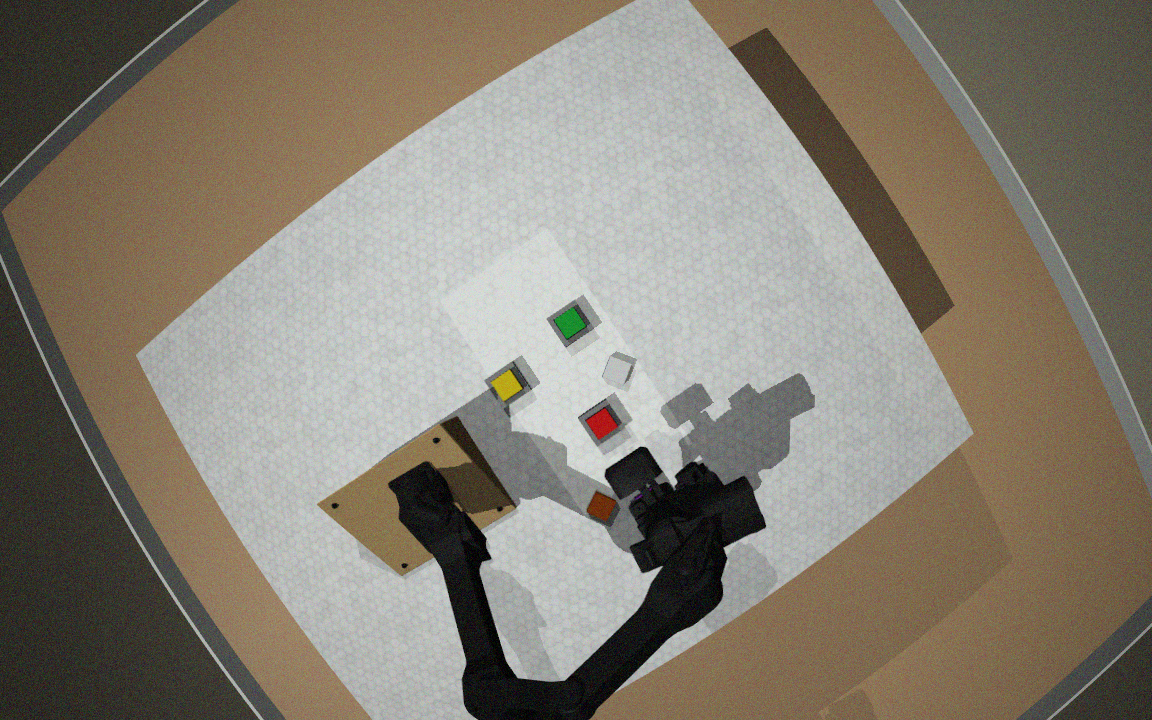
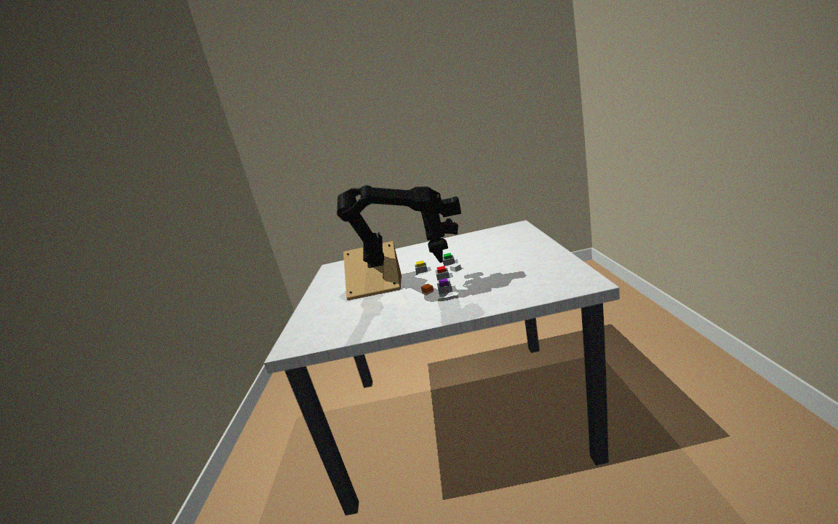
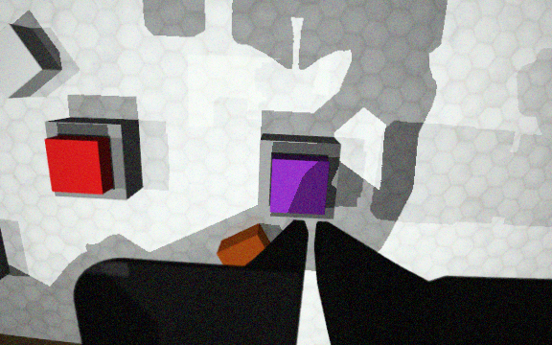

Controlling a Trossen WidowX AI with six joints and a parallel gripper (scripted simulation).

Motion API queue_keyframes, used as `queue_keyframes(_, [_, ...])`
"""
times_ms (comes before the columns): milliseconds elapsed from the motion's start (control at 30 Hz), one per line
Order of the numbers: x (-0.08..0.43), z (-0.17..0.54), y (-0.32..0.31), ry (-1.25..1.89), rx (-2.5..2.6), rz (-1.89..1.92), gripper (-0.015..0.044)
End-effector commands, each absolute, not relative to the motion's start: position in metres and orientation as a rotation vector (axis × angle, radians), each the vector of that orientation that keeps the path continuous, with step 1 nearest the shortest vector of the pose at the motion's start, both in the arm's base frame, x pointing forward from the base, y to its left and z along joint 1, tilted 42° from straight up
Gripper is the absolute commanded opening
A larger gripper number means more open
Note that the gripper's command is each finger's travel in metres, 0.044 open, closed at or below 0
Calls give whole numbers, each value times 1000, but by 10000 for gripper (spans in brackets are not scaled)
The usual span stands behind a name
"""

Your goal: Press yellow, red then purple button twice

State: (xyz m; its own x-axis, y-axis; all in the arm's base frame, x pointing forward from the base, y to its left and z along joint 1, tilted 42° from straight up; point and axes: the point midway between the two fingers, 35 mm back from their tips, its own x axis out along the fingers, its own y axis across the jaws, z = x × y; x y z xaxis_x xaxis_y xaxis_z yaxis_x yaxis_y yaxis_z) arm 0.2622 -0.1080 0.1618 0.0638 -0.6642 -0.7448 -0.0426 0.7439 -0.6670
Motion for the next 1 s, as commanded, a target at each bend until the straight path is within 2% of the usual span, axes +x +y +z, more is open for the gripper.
queue_keyframes(0, [259, 132, -137, 1464, -622, -521, 20])
queue_keyframes(967, [260, 105, -162, 1463, -624, -523, 20])
